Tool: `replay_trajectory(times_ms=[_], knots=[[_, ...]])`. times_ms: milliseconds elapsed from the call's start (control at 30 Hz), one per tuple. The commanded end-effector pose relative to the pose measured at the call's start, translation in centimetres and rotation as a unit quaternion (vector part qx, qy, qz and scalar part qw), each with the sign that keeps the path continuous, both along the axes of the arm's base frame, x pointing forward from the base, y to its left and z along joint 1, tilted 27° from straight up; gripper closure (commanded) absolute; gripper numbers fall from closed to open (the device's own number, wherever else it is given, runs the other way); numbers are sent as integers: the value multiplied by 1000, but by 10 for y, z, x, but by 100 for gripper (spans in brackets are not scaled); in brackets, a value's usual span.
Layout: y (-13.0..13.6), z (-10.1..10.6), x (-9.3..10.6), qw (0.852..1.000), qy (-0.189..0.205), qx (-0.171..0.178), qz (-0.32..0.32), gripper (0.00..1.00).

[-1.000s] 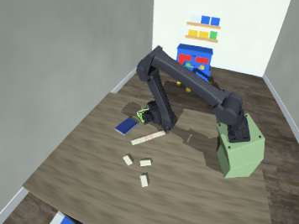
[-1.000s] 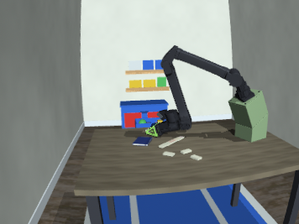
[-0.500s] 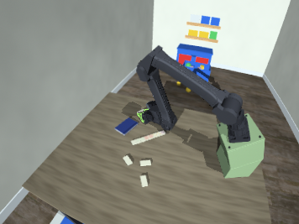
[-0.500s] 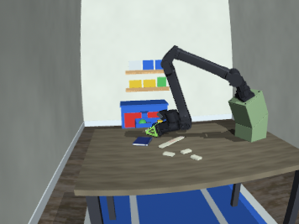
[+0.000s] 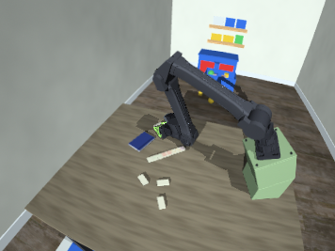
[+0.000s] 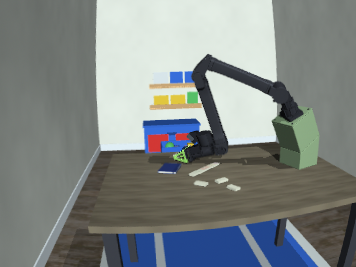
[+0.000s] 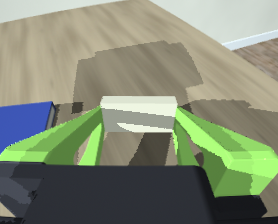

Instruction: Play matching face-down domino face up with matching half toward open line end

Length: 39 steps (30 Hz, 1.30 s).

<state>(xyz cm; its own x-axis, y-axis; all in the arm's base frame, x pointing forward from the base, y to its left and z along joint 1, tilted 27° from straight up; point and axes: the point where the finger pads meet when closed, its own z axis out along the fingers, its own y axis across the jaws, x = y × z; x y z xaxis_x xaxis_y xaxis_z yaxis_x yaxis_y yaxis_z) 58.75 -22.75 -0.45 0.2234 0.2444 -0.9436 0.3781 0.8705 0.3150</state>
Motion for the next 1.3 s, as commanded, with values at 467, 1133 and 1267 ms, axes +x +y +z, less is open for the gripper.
replay_trajectory(times_ms=[467, 1133, 1267], knots=[[-1, 17, 4, 999, -40, -19, -1, 51], [-1, 4, 0, 1000, -3, -1, -1, 28], [-1, 4, 0, 1000, -3, -1, -1, 28]])
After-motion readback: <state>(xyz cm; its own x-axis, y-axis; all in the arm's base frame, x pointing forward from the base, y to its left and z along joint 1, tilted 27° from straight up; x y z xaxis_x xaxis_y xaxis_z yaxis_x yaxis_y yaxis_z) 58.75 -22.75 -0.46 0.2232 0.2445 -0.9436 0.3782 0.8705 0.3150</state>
